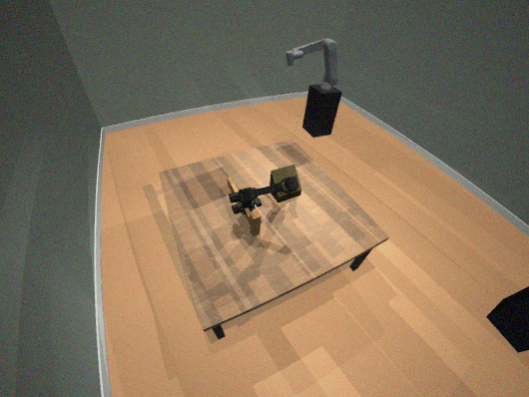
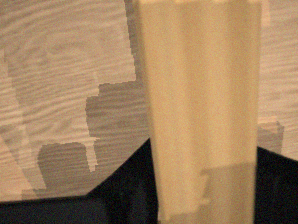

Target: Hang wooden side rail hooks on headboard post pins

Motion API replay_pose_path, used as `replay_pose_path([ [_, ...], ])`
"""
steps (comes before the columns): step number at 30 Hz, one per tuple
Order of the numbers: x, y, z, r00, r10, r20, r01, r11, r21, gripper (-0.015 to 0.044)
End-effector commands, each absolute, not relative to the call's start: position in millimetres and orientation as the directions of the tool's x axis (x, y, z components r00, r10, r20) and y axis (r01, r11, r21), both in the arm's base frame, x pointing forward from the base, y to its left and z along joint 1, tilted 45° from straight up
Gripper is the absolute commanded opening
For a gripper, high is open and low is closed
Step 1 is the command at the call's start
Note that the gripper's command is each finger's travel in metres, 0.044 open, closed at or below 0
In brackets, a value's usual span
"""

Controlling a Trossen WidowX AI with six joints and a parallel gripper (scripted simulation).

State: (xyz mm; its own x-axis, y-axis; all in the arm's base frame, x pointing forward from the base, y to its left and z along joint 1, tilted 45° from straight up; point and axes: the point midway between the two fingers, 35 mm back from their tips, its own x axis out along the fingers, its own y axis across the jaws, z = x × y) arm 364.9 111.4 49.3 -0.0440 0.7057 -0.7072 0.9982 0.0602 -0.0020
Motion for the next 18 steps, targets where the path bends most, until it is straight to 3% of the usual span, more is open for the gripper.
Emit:
replay_pose_path([
  [1,367.6,109.2,54.7,-0.029,0.705,-0.708,0.999,0.051,0.01,0.0],
  [18,367.3,110.2,56.5,-0.029,0.705,-0.708,0.999,0.051,0.01,0.0],
])
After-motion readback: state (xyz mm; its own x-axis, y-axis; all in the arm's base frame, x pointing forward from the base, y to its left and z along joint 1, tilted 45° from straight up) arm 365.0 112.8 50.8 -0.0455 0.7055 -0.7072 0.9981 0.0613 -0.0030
